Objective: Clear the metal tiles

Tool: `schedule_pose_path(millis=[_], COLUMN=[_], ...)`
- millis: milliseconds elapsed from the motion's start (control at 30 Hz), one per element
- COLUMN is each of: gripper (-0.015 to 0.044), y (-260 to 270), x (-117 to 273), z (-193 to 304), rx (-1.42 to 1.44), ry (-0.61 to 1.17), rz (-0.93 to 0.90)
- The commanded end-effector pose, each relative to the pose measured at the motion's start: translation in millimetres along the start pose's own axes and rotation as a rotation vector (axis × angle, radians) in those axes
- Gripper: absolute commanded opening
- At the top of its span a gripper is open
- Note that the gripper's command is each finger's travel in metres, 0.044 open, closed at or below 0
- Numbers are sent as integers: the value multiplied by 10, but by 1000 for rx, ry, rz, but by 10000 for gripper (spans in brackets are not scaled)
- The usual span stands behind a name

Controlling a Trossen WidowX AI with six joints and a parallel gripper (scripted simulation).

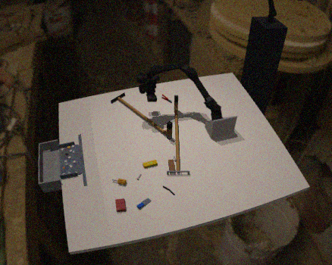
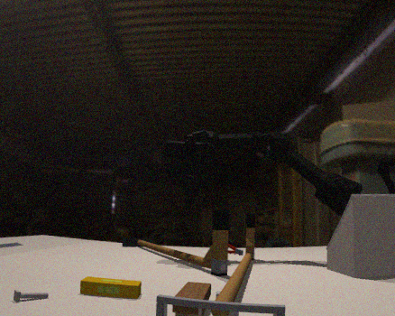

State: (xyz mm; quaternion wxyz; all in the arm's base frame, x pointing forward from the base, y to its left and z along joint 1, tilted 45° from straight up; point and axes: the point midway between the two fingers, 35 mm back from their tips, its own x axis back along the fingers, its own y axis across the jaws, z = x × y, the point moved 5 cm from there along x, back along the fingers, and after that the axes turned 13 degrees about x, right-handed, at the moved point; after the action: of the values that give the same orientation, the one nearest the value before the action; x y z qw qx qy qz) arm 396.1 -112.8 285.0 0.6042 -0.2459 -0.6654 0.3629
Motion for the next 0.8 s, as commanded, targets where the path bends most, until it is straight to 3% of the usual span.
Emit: schedule_pose_path(millis=[0,500,767], gripper=[0,0,0], y=[-4,-6,-2], x=[30,112,73], z=[19,95,94], rx=[-99,-486,-504], ry=[-7,-37,-38], rz=[11,27,26])
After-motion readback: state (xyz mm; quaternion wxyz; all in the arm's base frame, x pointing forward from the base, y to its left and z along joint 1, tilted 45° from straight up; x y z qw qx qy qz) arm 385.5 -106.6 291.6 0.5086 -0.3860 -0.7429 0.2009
